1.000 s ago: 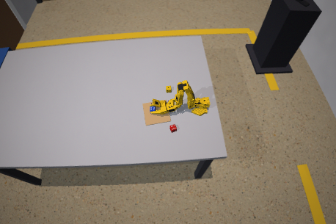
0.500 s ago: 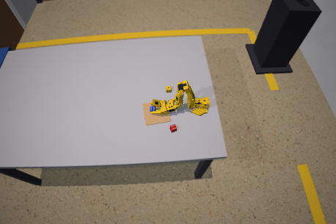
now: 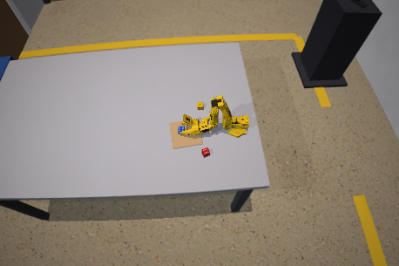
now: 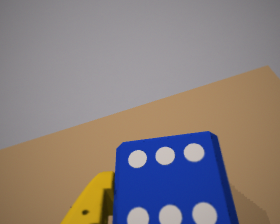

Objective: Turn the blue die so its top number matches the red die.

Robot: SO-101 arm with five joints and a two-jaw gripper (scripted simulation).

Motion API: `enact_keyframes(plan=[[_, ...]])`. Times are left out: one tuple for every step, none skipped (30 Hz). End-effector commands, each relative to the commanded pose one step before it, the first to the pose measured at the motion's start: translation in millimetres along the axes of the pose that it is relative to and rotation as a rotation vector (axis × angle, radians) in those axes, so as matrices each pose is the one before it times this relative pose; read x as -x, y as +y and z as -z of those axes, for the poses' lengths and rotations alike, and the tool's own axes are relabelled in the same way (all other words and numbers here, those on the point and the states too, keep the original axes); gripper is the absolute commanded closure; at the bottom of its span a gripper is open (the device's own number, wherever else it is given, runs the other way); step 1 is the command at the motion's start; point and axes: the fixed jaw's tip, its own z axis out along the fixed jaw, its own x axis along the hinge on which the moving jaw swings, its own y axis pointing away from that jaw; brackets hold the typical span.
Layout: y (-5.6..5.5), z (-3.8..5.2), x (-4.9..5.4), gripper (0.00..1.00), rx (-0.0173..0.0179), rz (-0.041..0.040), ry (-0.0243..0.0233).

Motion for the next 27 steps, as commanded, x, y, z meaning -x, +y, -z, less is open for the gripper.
enact_keyframes(plan=[[3.78,8.337,14.43,0.64,0.03194,-0.19284,-0.08017],[-0.01,2.307,-0.28,0.64,0.00149,-0.05002,0.00063],[0.0,0.0,0.0,0.64,0.0,0.0,0.0],[0.0,0.0,0.0,0.64,0.0,0.0,0.0],[1.34,4.135,2.6,0.64,0.00965,-0.09502,-0.01551],[0.27,2.686,0.38,0.64,0.00312,-0.05851,-0.00204],[0.08,2.375,0.11,0.64,0.00181,-0.05041,-0.00009],[0.22,2.348,0.32,0.64,0.00248,-0.05007,-0.00106],[0.41,2.318,0.56,0.64,0.00338,-0.05003,-0.00218],[0.7,2.282,0.81,0.64,0.00478,-0.05055,-0.00343],[0.91,2.263,0.92,0.64,0.00571,-0.05039,-0.00392],[1.12,2.256,0.99,0.64,0.00668,-0.05019,-0.00423],[-0.72,0.251,-0.42,0.64,-0.00375,-0.00382,0.00318],[-1.48,0.105,-0.99,0.64,-0.00895,-0.00268,0.00643],[-0.97,0.048,-0.65,0.64,-0.00595,-0.00141,0.00413],[-0.58,0.023,-0.39,0.64,-0.00359,-0.00069,0.00248],[-0.3,0.008,-0.2,0.64,-0.00189,-0.00029,0.00126],[-0.12,0.001,-0.08,0.64,-0.00075,-0.00007,0.00048],[-0.02,-0.002,-0.02,0.64,-0.00012,0.00003,0.00009],[0.0,0.0,0.0,0.64,0.0,0.0,0.0],[0.0,0.0,0.0,0.64,0.0,0.0,0.0],[0.0,-0.003,0.0,0.64,0.0,0.00008,0.00001],[0.0,0.0,0.0,0.64,0.0,0.00001,0.0],[0.0,0.0,0.0,0.64,0.0,0.00001,0.0],[0.0,0.0,0.0,0.64,0.0,0.00001,0.0],[0.0,0.0,0.0,0.64,0.0,0.0,0.0],[0.0,0.0,0.0,0.64,0.0,0.0,0.0]])
